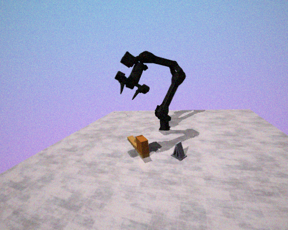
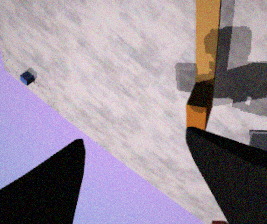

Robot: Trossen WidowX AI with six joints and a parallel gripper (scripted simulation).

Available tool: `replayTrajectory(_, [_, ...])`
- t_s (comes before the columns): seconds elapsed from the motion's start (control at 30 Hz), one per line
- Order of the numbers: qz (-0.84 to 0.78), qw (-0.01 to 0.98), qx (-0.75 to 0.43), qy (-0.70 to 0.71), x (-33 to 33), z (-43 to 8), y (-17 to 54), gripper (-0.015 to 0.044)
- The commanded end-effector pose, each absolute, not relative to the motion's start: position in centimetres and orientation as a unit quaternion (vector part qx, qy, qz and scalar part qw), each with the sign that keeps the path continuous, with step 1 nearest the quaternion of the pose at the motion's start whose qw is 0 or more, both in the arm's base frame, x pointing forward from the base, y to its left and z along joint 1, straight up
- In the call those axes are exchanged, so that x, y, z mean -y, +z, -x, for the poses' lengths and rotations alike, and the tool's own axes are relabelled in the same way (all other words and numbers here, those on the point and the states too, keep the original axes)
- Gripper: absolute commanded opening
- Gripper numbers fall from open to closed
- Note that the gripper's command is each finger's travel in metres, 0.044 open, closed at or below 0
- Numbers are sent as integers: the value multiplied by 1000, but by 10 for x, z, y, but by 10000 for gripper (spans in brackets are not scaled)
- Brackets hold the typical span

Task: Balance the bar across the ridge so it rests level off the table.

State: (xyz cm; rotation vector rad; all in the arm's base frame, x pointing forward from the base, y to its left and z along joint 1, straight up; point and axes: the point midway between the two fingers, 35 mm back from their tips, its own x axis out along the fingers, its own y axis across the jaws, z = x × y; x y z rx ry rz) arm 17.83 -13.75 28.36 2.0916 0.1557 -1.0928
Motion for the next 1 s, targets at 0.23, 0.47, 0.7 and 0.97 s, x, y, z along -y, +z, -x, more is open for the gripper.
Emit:
replayTrajectory(0.23, [-802,337,-123,-477,134,-202,260,315])
replayTrajectory(0.47, [-784,308,-159,-515,129,-217,243,315])
replayTrajectory(0.7, [-757,285,-191,-556,121,-231,225,315])
replayTrajectory(0.97, [-718,268,-222,-603,109,-246,205,315])
